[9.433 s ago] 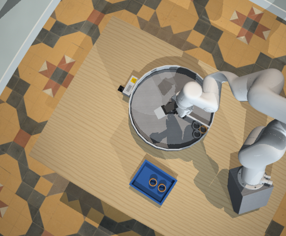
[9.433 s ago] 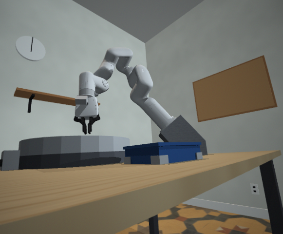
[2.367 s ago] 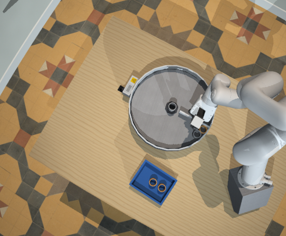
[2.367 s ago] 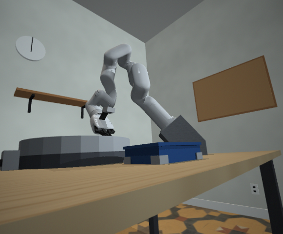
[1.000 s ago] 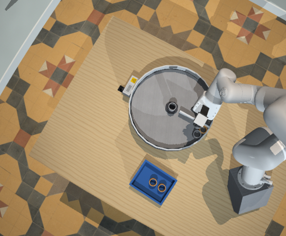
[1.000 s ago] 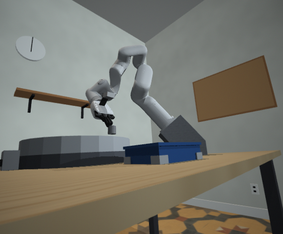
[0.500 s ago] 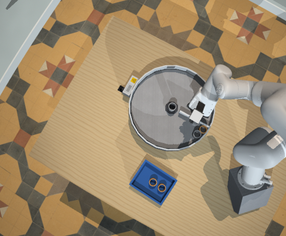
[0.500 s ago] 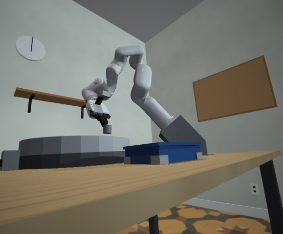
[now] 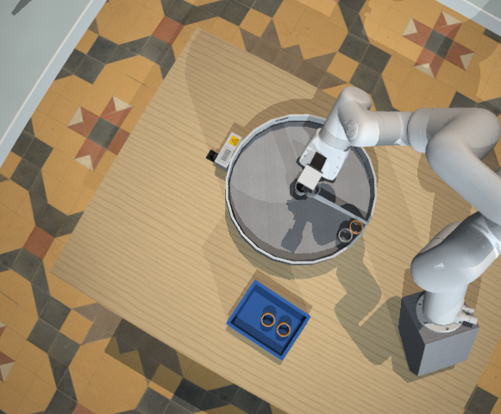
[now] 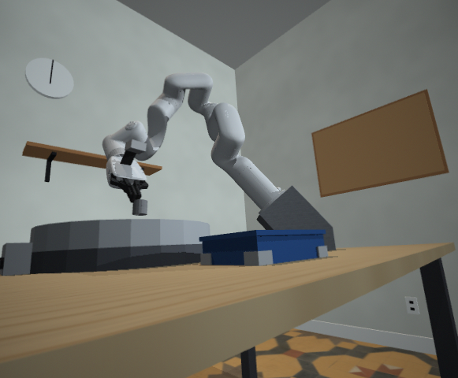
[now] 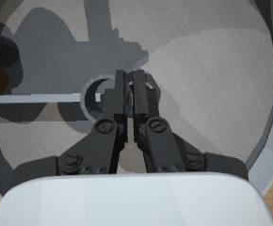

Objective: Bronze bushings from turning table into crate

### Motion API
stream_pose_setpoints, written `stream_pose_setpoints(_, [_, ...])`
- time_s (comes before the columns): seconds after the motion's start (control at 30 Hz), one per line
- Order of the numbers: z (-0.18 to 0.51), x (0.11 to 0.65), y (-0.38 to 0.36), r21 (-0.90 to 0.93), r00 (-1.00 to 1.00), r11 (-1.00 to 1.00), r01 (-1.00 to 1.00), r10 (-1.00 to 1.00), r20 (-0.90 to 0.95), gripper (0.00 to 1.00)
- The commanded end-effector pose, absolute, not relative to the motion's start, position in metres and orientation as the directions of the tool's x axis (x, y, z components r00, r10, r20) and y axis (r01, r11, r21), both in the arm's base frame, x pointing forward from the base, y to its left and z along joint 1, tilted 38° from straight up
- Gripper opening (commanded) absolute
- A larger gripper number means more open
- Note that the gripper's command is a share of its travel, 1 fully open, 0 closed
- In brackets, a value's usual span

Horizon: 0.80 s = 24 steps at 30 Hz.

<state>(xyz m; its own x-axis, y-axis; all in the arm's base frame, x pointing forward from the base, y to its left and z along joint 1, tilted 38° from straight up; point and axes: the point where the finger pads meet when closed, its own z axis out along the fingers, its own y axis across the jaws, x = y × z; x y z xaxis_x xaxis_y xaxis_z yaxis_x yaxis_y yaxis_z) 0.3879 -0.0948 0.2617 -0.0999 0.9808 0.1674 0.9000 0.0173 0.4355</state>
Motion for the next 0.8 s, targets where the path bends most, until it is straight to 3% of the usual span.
stream_pose_setpoints(0.0, [0.274, 0.413, -0.098, 0.429, -0.101, 0.019, 0.903, 0.980, 0.169, 0.00])
stream_pose_setpoints(0.77, [0.258, 0.422, -0.108, 0.429, -0.101, 0.019, 0.903, 0.980, 0.169, 0.00])
